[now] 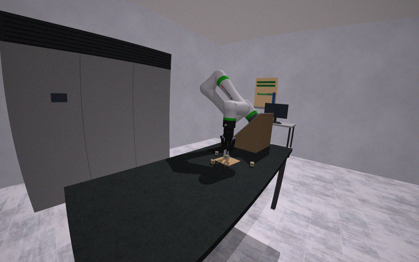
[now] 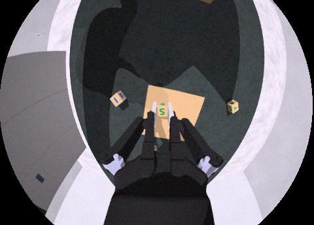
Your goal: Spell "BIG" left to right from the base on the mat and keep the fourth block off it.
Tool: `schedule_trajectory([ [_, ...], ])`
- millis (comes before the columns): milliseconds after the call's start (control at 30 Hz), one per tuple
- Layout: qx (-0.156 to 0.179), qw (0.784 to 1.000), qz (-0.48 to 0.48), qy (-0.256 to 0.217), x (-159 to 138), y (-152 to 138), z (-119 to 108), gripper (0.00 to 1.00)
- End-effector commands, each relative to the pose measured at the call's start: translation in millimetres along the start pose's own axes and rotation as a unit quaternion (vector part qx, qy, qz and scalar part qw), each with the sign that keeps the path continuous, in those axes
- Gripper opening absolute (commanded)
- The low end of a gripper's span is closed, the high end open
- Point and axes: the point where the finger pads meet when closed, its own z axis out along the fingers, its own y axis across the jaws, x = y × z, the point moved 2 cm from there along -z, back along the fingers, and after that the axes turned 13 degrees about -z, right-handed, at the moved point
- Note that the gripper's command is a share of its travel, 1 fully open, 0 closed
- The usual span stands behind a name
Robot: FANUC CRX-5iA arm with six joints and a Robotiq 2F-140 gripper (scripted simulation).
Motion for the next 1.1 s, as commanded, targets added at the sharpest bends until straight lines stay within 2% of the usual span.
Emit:
schedule_trajectory([
  [0,0.000,1.000,0.000,0.000,0,0,0,0.13],
  [667,0.000,1.000,0.000,0.000,0,0,-1,0.13],
  [867,0.000,1.000,0.000,0.000,0,0,-25,0.13],
  [933,0.000,1.000,0.000,0.000,0,0,-25,0.13],
  [1067,0.000,1.000,0.000,0.000,0,0,-54,0.13],
])
